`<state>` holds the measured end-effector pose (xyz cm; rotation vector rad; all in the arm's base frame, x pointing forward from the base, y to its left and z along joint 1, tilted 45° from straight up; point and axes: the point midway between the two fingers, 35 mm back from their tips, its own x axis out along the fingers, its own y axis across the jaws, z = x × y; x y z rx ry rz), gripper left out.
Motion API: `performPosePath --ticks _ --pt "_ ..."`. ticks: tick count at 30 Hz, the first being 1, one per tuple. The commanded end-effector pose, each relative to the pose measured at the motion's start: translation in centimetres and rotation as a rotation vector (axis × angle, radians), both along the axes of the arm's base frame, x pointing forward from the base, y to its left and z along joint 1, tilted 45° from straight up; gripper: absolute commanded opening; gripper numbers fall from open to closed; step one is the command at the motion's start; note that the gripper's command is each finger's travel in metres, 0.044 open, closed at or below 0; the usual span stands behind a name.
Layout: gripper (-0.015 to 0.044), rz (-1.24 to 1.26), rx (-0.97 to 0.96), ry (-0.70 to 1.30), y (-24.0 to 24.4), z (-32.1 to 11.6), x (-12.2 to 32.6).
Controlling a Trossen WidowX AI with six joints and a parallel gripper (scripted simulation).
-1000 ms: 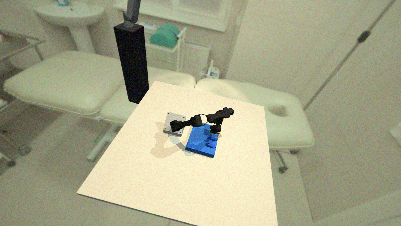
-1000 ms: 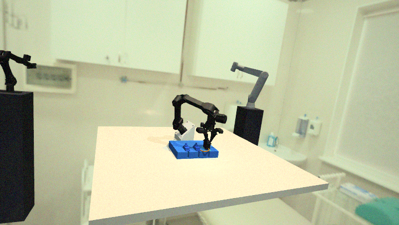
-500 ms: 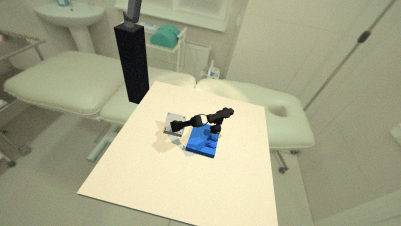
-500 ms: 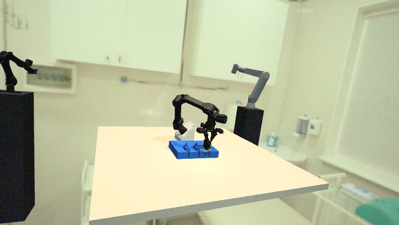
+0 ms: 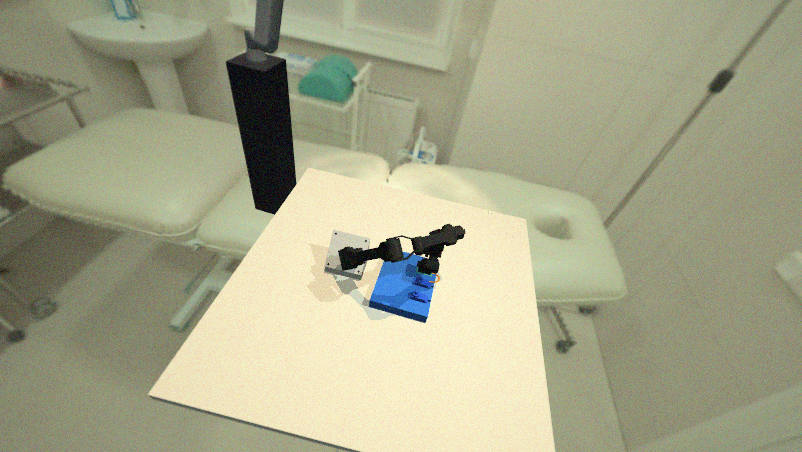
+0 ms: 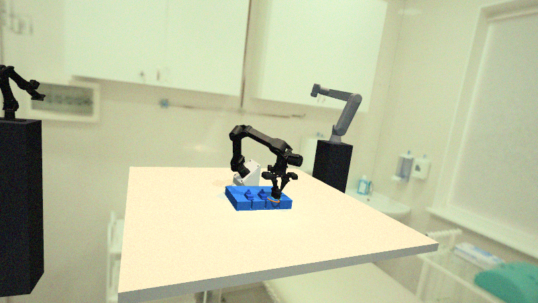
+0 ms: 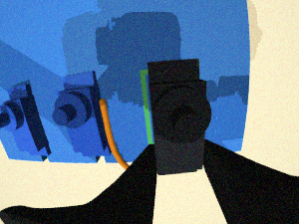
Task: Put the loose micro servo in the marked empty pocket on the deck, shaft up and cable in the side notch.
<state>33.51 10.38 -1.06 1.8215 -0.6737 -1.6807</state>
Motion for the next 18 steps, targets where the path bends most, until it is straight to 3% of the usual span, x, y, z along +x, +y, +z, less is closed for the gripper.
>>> performPosePath --ticks 1,18 --pt "0.0000 0.007 0.004 0.001 0.0 -0.4 0.0" --pt "0.0000 0.007 0.003 0.000 -1.4 -1.8 0.1"
